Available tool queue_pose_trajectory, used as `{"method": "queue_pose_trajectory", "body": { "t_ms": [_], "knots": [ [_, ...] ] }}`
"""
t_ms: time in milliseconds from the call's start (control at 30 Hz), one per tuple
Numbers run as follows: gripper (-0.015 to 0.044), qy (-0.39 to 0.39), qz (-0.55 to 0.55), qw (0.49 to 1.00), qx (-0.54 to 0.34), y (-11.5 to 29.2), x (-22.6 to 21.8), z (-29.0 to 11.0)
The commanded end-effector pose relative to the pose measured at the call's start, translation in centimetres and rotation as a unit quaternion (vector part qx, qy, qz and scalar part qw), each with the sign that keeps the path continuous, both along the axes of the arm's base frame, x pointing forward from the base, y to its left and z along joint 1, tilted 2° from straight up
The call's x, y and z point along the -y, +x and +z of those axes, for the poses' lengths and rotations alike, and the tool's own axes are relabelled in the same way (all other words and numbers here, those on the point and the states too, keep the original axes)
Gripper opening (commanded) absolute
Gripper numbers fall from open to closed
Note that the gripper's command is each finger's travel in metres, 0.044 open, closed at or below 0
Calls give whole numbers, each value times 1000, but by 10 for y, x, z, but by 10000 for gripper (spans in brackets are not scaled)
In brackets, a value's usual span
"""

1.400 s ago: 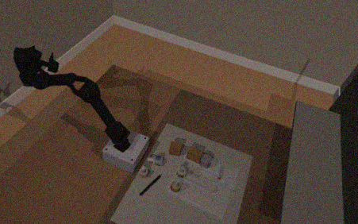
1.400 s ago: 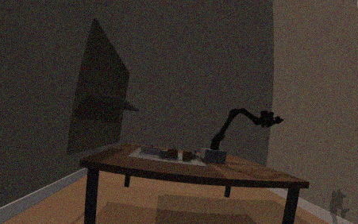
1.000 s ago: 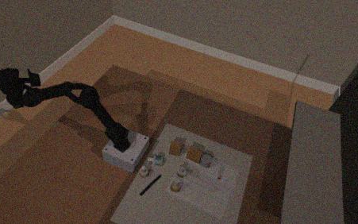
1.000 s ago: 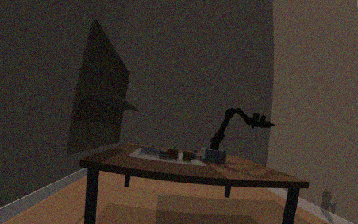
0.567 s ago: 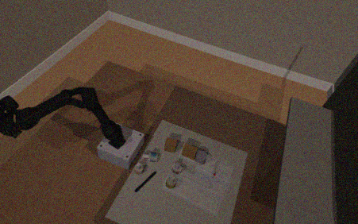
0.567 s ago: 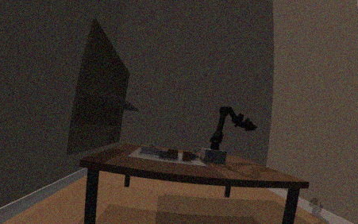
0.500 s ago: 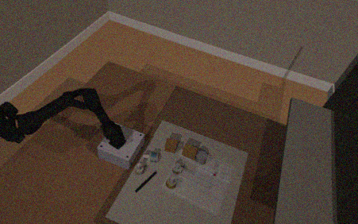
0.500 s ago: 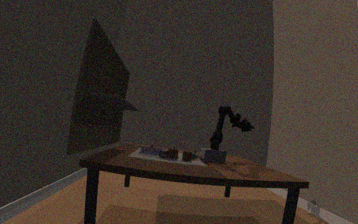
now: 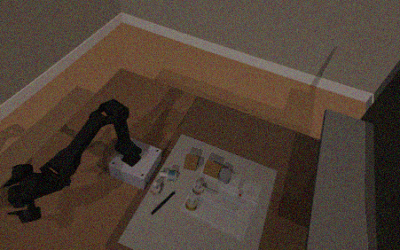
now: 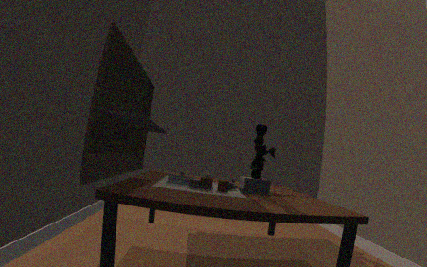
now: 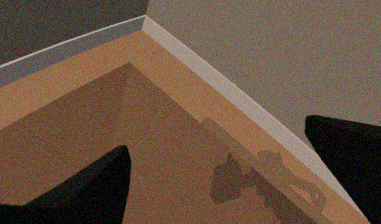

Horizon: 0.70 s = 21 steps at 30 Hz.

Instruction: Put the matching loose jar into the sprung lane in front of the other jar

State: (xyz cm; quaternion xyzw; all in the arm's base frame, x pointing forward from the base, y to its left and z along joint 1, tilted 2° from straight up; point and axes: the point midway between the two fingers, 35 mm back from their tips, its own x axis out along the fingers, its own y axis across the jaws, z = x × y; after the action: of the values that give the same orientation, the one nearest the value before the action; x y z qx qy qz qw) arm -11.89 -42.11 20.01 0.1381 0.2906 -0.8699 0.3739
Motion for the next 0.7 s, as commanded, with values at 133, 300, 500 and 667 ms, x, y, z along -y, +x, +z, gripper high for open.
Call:
{"method": "queue_pose_trajectory", "body": {
  "t_ms": [133, 300, 500, 667],
  "knots": [
    [440, 102, 201, 974, 15, 126, -25, -32],
    [440, 169, 328, 929, 12, 196, -62, -53],
    [440, 255, 473, 843, 0, 266, -133, -80],
    [440, 325, 581, 746, -18, 303, -208, -101]
  ]
}}
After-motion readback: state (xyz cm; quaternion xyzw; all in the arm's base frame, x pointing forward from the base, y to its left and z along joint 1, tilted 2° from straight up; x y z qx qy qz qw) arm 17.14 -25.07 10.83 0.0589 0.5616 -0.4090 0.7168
